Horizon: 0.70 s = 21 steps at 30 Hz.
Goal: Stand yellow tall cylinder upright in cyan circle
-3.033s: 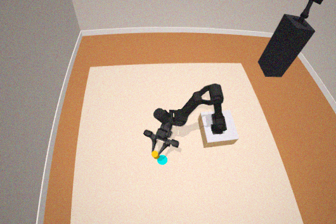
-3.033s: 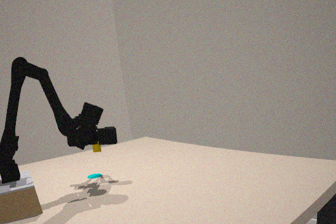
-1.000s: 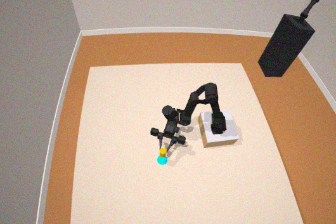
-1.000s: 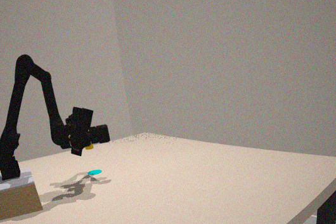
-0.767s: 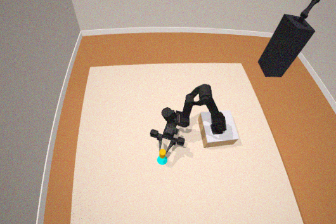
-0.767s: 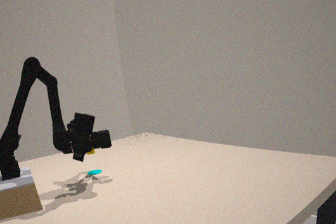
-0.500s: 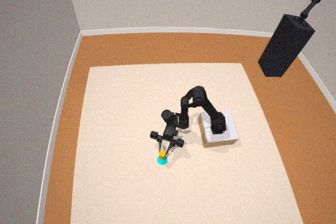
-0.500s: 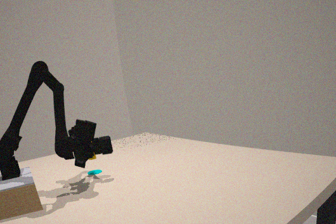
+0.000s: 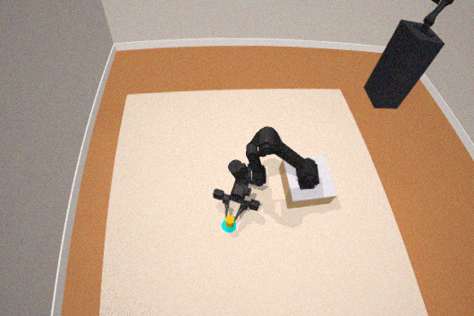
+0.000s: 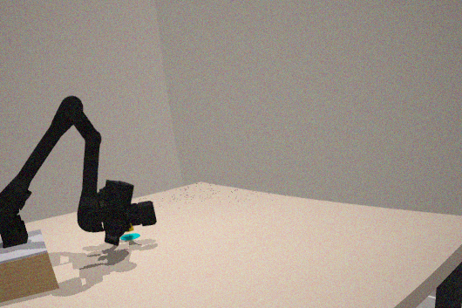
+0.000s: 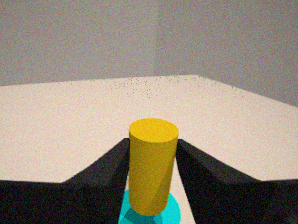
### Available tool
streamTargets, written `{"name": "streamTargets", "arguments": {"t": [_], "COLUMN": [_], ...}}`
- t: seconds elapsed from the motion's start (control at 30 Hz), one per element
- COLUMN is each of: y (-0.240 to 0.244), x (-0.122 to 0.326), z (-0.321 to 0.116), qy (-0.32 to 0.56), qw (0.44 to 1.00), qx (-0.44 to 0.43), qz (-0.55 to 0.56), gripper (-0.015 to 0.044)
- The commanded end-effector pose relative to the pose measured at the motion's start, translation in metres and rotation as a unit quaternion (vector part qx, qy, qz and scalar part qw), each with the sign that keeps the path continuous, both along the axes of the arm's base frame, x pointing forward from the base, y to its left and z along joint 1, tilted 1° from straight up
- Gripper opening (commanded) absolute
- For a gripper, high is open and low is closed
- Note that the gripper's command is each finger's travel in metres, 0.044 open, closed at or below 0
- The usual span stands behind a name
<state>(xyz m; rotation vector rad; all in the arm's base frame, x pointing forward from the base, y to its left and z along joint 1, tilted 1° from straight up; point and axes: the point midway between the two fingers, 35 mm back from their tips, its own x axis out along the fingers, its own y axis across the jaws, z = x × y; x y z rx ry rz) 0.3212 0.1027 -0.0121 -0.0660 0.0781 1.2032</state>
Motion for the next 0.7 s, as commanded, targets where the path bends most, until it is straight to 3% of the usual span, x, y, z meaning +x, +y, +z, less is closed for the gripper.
{"name": "streamTargets", "arguments": {"t": [0.0, 0.5, 0.67], "y": [0.0, 0.001, 0.001], "x": [0.001, 0.001, 0.001], "z": [-0.007, -0.018, -0.018], "qy": [-0.001, 0.001, 0.001], "qw": [1.0, 1.0, 1.0], "qx": [0.001, 0.0, 0.0], "qz": [0.001, 0.0, 0.0], "gripper": [0.0105, 0.0105, 0.0236]}}
